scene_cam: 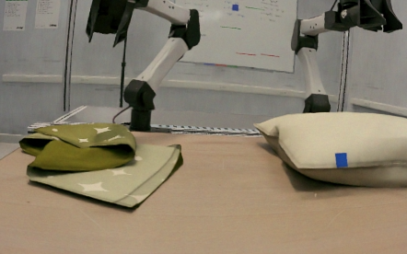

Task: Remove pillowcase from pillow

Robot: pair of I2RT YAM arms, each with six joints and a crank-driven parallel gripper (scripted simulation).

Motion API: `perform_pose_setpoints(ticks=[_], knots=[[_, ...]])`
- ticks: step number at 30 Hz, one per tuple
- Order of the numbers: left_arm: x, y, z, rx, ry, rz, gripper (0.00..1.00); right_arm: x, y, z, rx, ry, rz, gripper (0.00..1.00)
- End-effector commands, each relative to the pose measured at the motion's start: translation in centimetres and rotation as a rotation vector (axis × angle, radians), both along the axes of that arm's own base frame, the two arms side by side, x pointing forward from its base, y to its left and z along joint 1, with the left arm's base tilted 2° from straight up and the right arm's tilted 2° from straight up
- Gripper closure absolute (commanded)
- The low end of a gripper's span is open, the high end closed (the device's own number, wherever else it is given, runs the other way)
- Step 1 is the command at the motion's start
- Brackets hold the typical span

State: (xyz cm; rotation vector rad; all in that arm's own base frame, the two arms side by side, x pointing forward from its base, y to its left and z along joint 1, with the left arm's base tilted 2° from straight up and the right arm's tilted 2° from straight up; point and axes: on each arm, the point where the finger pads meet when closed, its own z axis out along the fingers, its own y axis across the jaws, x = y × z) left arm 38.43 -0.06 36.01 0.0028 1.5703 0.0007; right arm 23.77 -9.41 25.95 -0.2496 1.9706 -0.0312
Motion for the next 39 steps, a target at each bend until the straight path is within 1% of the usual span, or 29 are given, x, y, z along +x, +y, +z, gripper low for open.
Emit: perform_pose_setpoints(ticks=[1,2,3,4,6,7,8,9,10,14,15,17,18,19,20,21,22,23,27,29,30,31,32,34,35,36,37,39], knots=[[-0.2,0.1,0.8,-0.005,-0.018,0.004,0.37,0.9,-0.7,2.9,-0.078,-0.065,-0.044,0.37],[-0.3,0.2,1.0,-0.011,-0.017,0.004,0.37,1.4,-0.7,3.6,-0.087,-0.081,-0.051,0.37],[-0.4,0.2,1.0,-0.011,-0.019,0.004,0.37,2.3,-0.8,3.5,-0.075,-0.079,-0.056,0.37],[-0.6,0.2,1.1,-0.012,-0.023,0.005,0.37,3.0,-0.6,4.0,-0.077,-0.095,-0.062,0.37],[-0.3,0.3,0.8,-0.012,-0.014,0.006,0.37,4.2,-0.3,4.8,-0.074,-0.126,-0.084,0.37],[0.1,0.3,0.1,-0.010,0.001,0.006,0.37,3.5,0.1,2.8,-0.055,-0.071,-0.060,0.37],[0.0,0.3,0.3,-0.009,-0.006,0.007,0.37,3.8,0.6,4.3,-0.077,-0.107,-0.030,0.37],[0.0,0.3,0.4,-0.010,-0.006,0.007,0.37,4.1,0.7,4.6,-0.078,-0.115,-0.029,0.37],[-0.2,0.3,0.6,-0.011,-0.015,0.007,0.37,4.7,0.9,5.4,-0.082,-0.141,-0.036,0.37],[-0.5,0.3,0.5,-0.012,-0.008,0.006,0.37,7.1,1.6,7.2,-0.055,-0.218,-0.092,0.37],[-0.5,0.3,0.3,-0.012,-0.004,0.005,0.37,7.7,1.9,7.2,-0.043,-0.226,-0.096,0.37],[-0.5,0.3,0.3,-0.012,-0.004,0.005,0.37,7.7,1.9,7.2,-0.043,-0.226,-0.096,0.37],[-0.1,0.1,0.3,-0.005,-0.006,0.002,0.37,8.3,2.2,6.6,-0.027,-0.221,-0.104,0.37],[0.0,0.1,-0.5,-0.009,0.015,0.000,0.37,8.8,2.5,7.5,-0.020,-0.250,-0.113,0.37],[-0.1,0.1,-0.4,-0.010,0.015,0.000,0.37,9.2,3.0,9.0,-0.015,-0.292,-0.116,0.37],[-0.1,0.1,-0.6,-0.010,0.019,-0.001,0.37,8.9,3.2,7.4,-0.019,-0.246,-0.094,0.37],[-0.2,0.1,-0.4,-0.010,0.011,0.000,0.37,9.2,3.8,8.5,-0.022,-0.270,-0.073,0.37],[-0.2,0.1,-0.3,-0.010,0.010,0.000,0.37,9.5,4.0,8.5,-0.013,-0.275,-0.077,0.37],[-0.6,0.2,-0.4,-0.013,0.009,0.002,0.37,11.8,5.0,11.2,0.059,-0.388,-0.153,0.37],[-0.3,0.2,-0.7,-0.013,0.015,0.003,0.37,12.8,5.7,11.5,0.100,-0.418,-0.181,0.37],[0.0,0.3,-1.3,-0.011,0.027,0.004,0.37,12.5,5.8,11.0,0.082,-0.396,-0.158,0.37],[-0.1,0.3,-1.1,-0.011,0.021,0.005,0.37,12.8,6.4,10.8,0.087,-0.392,-0.140,0.37],[-0.2,0.3,-0.2,-0.011,0.004,0.005,0.37,13.0,6.7,11.2,0.099,-0.404,-0.145,0.37],[-0.2,0.3,-0.2,-0.011,0.004,0.005,0.37,13.0,6.7,11.2,0.099,-0.404,-0.145,0.37],[-0.3,0.3,0.7,-0.007,-0.017,0.006,0.37,13.6,7.0,10.9,0.117,-0.413,-0.157,0.37],[-0.5,0.3,0.7,-0.013,-0.018,0.005,0.37,14.0,7.3,12.3,0.146,-0.459,-0.181,0.37],[-0.5,0.3,0.6,-0.013,-0.014,0.005,0.37,14.3,7.5,13.2,0.175,-0.493,-0.206,0.37],[-0.5,0.4,0.3,-0.013,-0.005,0.007,0.37,14.7,8.2,13.5,0.200,-0.511,-0.212,0.37]])
